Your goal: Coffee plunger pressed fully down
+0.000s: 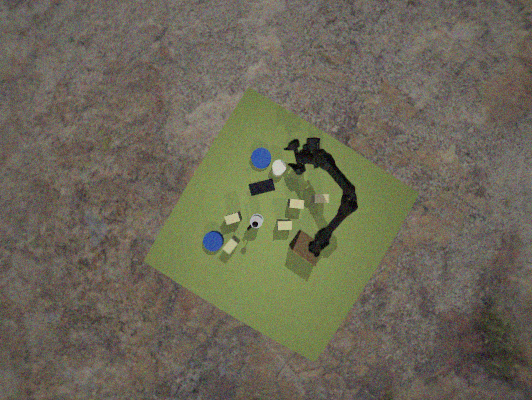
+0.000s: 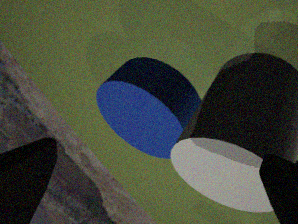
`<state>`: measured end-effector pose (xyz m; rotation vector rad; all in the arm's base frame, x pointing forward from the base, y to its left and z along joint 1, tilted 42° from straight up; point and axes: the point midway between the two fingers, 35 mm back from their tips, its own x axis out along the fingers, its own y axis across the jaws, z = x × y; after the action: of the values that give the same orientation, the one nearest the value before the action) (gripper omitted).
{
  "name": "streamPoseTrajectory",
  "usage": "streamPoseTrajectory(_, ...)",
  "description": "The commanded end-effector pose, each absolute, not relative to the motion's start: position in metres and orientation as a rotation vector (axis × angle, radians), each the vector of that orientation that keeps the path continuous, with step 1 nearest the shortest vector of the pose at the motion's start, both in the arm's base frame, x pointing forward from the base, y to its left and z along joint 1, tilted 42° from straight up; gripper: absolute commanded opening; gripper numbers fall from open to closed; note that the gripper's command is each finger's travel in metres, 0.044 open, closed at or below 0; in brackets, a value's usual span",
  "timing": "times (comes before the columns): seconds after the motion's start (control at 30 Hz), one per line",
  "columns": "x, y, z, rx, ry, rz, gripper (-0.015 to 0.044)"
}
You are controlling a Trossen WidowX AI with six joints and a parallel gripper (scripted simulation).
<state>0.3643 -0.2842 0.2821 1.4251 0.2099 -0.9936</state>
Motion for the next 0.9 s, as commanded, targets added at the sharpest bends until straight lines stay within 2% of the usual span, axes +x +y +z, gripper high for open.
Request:
streamPoseTrajectory(0.0,0.396,-0.225,0.259,1.183,0.369,-0.923,0.0440)
streamPoseTrajectory(0.23,0.425,-0.118,0.224,0.723,0.573,-0.766,0.0440)
streamPoseTrajectory(0.43,0.424,-0.022,0.197,0.290,0.676,-0.593,0.0440)
streamPoseTrajectory(0.87,0.346,0.141,0.162,-0.604,0.638,-0.226,0.0440)
